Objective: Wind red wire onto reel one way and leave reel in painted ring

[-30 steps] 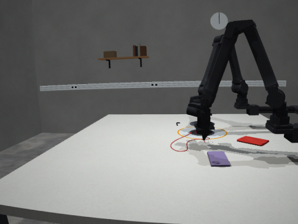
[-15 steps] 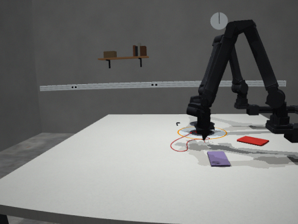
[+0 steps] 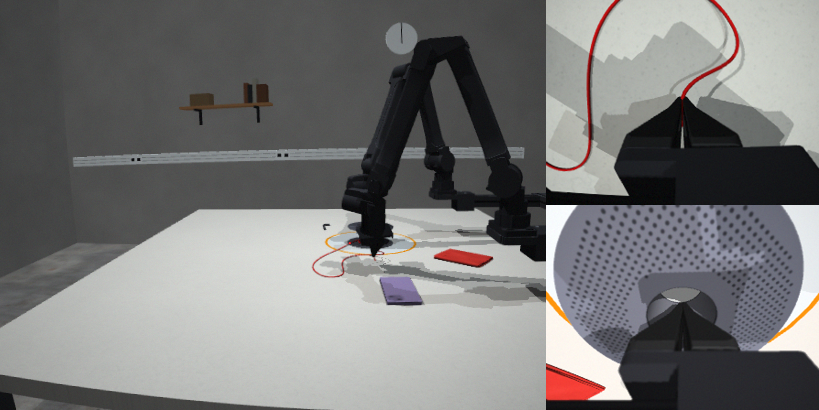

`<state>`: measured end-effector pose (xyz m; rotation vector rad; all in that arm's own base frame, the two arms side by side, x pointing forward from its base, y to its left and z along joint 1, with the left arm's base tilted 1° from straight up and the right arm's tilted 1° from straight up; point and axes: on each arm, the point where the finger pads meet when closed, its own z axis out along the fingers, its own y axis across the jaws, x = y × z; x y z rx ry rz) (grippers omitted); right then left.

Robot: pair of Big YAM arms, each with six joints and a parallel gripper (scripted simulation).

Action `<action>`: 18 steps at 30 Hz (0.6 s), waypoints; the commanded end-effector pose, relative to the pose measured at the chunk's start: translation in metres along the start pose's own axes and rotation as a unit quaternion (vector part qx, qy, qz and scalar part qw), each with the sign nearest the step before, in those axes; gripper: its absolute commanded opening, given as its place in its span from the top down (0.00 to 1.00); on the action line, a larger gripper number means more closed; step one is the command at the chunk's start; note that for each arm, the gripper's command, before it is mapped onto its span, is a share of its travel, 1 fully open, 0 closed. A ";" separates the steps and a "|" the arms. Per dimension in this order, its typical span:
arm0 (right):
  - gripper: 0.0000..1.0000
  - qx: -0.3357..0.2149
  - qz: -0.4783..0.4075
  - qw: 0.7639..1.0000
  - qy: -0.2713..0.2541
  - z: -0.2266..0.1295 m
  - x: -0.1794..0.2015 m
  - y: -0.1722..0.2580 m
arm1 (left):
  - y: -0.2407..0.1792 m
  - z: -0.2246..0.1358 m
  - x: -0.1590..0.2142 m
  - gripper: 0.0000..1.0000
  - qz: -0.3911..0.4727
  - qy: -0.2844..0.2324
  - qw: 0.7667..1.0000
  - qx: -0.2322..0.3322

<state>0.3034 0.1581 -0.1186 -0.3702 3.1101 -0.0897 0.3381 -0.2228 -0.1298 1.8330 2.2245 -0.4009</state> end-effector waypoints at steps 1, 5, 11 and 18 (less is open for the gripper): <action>1.00 -0.012 -0.145 0.989 -0.006 -0.010 -0.018 0.008 | 0.002 0.005 0.004 1.00 0.001 0.005 1.000 0.004; 0.93 -0.016 -0.203 0.979 -0.006 -0.010 -0.019 0.008 | 0.002 0.006 0.004 1.00 0.001 0.005 1.000 0.004; 0.72 -0.016 -0.203 0.979 -0.006 -0.010 -0.019 0.008 | 0.002 0.006 0.004 1.00 0.001 0.005 1.000 0.004; 0.51 -0.016 -0.203 0.979 -0.006 -0.010 -0.019 0.008 | 0.002 0.007 0.004 1.00 0.006 -0.002 1.000 0.008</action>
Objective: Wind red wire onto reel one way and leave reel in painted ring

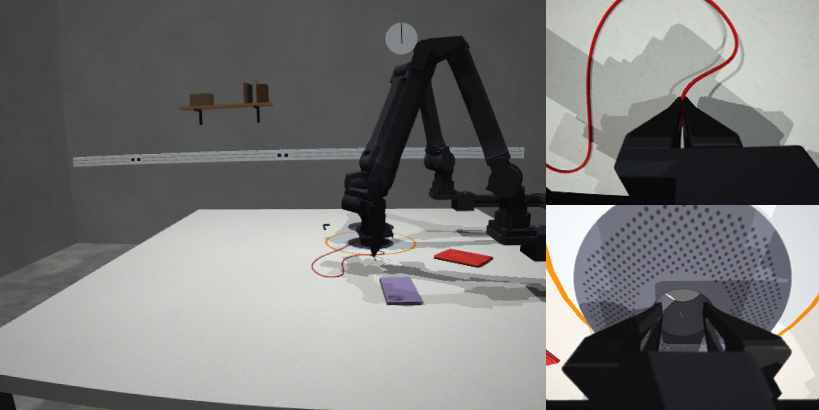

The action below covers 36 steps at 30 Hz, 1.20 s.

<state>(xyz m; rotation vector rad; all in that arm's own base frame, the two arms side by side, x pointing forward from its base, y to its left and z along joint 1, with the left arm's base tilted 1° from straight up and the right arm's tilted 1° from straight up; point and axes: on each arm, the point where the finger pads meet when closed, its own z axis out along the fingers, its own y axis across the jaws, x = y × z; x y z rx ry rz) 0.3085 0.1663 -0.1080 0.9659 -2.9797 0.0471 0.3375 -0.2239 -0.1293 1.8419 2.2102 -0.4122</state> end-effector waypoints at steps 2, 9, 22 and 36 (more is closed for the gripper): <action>0.48 -0.001 -0.010 1.000 -0.007 0.001 -0.012 -0.003 | 0.003 0.007 0.006 1.00 -0.001 0.000 1.000 0.004; 0.48 -0.001 -0.010 1.000 -0.007 0.005 -0.006 -0.011 | 0.003 0.007 0.006 1.00 -0.001 0.000 1.000 0.004; 0.48 -0.001 -0.010 1.000 -0.007 0.019 0.016 -0.026 | 0.003 0.007 0.006 1.00 -0.001 0.000 1.000 0.004; 0.48 -0.003 0.256 0.967 -0.007 0.019 0.016 -0.026 | -0.001 0.008 0.001 1.00 -0.029 0.025 0.999 -0.012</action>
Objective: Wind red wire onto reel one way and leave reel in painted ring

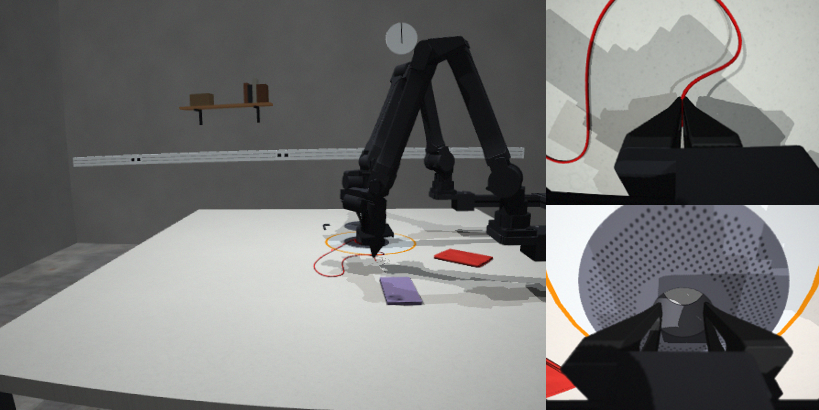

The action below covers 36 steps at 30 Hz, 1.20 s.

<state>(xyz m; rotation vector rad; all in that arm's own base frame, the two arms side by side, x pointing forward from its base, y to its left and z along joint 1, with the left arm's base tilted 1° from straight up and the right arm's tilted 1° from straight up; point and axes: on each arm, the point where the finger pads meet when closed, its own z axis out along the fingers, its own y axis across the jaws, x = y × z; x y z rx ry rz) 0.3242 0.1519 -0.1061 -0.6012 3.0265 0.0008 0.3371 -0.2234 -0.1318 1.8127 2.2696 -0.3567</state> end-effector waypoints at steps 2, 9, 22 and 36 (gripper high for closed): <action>0.48 0.010 0.196 0.980 0.017 0.019 0.019 -0.010 | -0.001 0.005 -0.001 1.00 -0.011 0.006 1.000 0.000; 0.48 0.006 0.357 0.934 -0.010 0.019 0.019 -0.010 | 0.000 0.003 -0.001 1.00 -0.015 0.010 1.000 -0.002; 0.48 0.001 0.619 0.785 -0.036 0.019 0.019 -0.010 | 0.002 -0.001 -0.006 1.00 -0.016 0.019 1.000 -0.005; 0.83 0.026 0.838 0.545 0.008 0.019 0.019 -0.010 | 0.011 -0.004 -0.014 1.00 0.000 0.027 1.000 -0.001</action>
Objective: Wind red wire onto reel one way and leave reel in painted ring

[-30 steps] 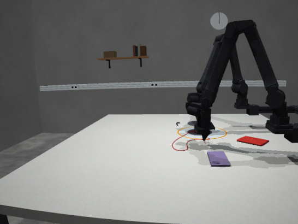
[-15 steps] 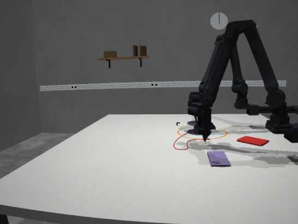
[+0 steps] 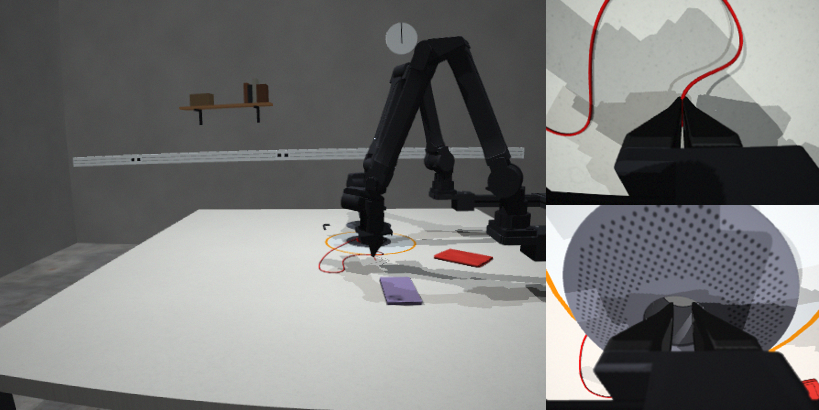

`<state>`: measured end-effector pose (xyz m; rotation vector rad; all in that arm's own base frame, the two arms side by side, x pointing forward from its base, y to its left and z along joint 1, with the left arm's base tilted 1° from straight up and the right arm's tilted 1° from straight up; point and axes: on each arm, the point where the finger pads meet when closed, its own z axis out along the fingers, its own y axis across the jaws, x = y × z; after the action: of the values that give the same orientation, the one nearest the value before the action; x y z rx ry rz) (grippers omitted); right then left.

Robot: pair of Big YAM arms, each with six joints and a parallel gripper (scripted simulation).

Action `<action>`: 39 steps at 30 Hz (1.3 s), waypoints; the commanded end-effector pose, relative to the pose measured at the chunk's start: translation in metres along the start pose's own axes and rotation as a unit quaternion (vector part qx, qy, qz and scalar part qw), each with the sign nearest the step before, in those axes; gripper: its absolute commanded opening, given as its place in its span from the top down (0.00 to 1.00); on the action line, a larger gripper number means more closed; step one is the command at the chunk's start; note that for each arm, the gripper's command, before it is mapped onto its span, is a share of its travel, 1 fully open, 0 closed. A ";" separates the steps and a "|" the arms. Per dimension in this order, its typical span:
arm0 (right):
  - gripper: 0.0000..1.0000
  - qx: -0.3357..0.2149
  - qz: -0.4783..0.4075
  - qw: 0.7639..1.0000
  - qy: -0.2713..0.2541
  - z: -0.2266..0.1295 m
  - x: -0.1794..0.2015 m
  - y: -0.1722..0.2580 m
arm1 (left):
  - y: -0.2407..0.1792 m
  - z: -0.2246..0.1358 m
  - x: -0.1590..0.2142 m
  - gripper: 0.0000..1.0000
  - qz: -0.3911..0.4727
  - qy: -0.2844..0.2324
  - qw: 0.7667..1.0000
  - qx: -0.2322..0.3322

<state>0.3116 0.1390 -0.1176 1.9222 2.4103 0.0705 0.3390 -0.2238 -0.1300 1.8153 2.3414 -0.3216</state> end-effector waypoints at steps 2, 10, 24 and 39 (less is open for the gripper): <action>0.90 0.032 0.124 0.992 -0.007 0.009 -0.004 -0.002 | 0.008 -0.003 -0.013 1.00 0.019 0.000 1.000 -0.004; 1.00 0.032 0.007 0.999 -0.004 0.009 -0.004 -0.002 | 0.007 -0.003 -0.011 1.00 0.022 0.001 1.000 -0.004; 1.00 0.024 -0.427 0.904 -0.004 0.009 -0.004 -0.002 | 0.006 -0.001 -0.010 1.00 0.022 0.001 1.000 -0.004; 1.00 0.025 -0.744 0.668 0.011 -0.006 0.006 0.009 | 0.005 -0.001 -0.009 1.00 0.022 0.001 1.000 -0.004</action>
<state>0.3064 0.1350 -0.1216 -0.0621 3.1117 -0.0887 0.3387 -0.2236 -0.1296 1.8471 2.3275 -0.3156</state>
